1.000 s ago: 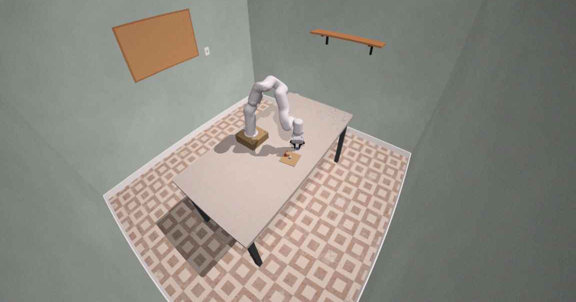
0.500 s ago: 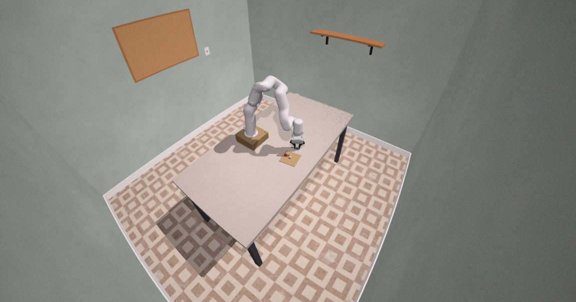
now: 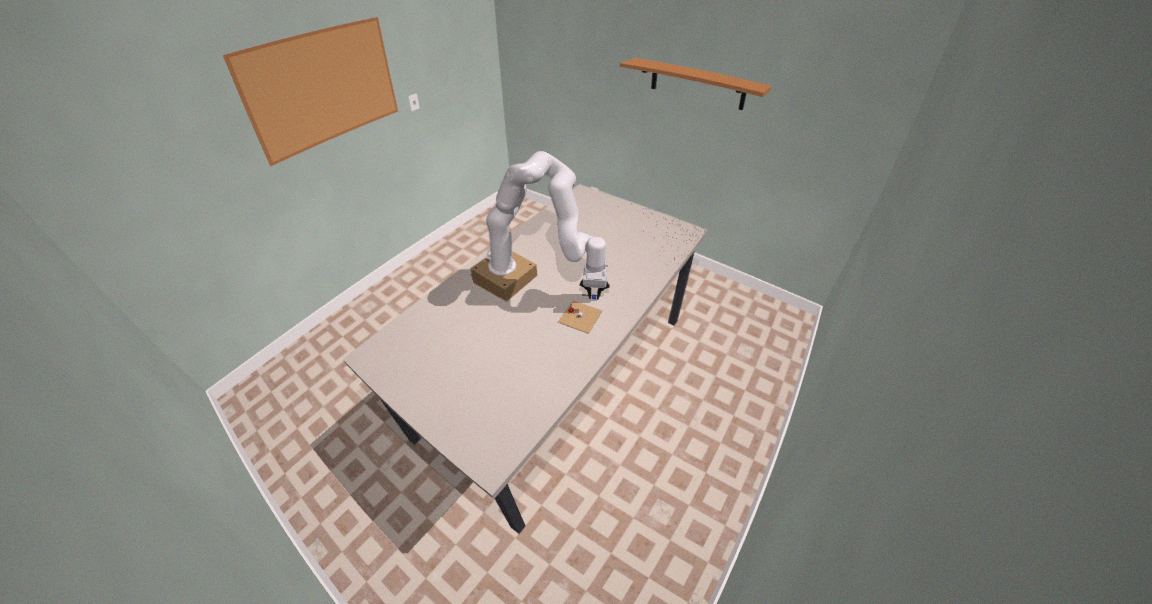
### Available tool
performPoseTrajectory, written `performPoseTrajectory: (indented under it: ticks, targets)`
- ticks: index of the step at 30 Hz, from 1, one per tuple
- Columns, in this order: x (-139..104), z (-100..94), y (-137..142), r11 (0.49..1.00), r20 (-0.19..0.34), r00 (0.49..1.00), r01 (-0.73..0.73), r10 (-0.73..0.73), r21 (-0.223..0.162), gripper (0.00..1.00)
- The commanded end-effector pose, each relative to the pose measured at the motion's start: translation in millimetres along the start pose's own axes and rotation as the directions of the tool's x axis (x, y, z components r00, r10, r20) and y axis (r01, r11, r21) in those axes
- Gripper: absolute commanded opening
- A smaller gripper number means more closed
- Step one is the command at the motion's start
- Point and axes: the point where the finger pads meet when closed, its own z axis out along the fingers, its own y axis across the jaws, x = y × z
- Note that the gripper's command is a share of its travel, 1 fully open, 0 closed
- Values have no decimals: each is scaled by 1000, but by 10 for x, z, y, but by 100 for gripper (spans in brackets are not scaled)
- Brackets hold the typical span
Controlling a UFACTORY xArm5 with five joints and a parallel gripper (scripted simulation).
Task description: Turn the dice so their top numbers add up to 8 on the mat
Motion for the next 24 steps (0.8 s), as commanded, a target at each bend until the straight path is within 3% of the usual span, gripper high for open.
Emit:
performPoseTrajectory:
  ticks: [1,4,5,24]
  targets:
    - [2,-10,-13,1000,-1,1000,0,0,3,31]
    - [2,-10,-13,1000,-1,1000,0,0,3,31]
    - [2,-10,-13,1000,-1,1000,0,0,3,11]
    - [2,-10,-13,1000,-1,1000,0,0,3,11]
